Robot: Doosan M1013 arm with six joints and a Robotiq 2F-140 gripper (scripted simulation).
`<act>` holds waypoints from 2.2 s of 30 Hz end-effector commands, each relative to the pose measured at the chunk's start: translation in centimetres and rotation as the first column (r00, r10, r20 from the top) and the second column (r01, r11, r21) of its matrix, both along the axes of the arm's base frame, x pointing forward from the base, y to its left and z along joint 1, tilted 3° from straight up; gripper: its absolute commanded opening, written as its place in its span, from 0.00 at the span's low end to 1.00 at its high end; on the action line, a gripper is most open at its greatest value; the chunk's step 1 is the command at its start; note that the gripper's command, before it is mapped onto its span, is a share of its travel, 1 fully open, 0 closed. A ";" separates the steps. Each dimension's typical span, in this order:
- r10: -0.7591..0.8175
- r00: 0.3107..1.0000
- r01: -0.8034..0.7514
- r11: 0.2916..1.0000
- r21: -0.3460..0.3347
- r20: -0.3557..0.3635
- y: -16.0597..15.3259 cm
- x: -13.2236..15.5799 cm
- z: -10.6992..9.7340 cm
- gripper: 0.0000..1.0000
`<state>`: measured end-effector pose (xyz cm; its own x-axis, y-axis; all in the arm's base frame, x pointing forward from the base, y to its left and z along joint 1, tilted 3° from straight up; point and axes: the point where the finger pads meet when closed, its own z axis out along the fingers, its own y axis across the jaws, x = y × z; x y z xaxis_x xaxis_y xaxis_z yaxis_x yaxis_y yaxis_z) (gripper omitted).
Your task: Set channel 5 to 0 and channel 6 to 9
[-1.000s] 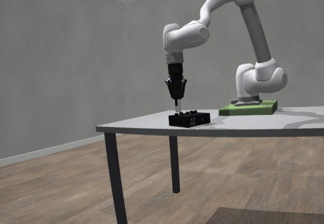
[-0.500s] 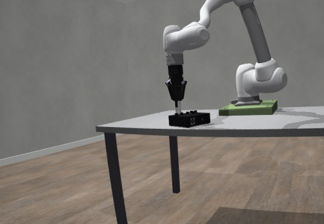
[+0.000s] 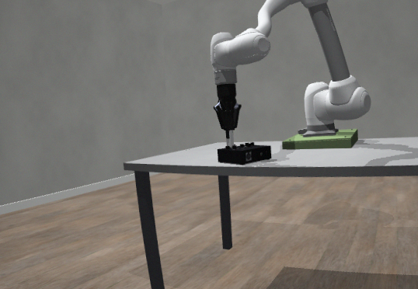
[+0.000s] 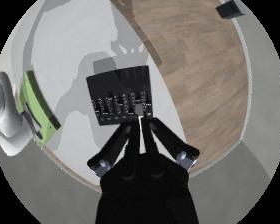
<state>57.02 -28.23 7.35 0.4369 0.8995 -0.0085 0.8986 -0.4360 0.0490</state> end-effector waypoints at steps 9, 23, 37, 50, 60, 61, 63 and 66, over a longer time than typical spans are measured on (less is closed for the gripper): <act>0.000 1.000 0.000 1.000 0.000 0.000 0.2 0.1 0.0 0.10; 0.000 1.000 0.000 1.000 0.000 0.000 0.8 0.4 0.0 0.10; 0.000 1.000 0.000 1.000 0.000 0.000 1.3 0.6 0.0 0.10; 0.000 1.000 0.000 1.000 0.000 0.000 1.3 0.7 0.0 0.10; 0.000 1.000 0.000 1.000 0.000 0.000 1.3 0.7 0.0 0.10; 0.000 1.000 0.000 1.000 0.000 0.000 1.3 0.7 0.0 0.10; 0.000 1.000 0.000 1.000 0.000 0.000 1.3 0.6 0.0 0.10; 0.000 1.000 0.000 1.000 0.000 0.000 1.2 0.6 0.0 0.10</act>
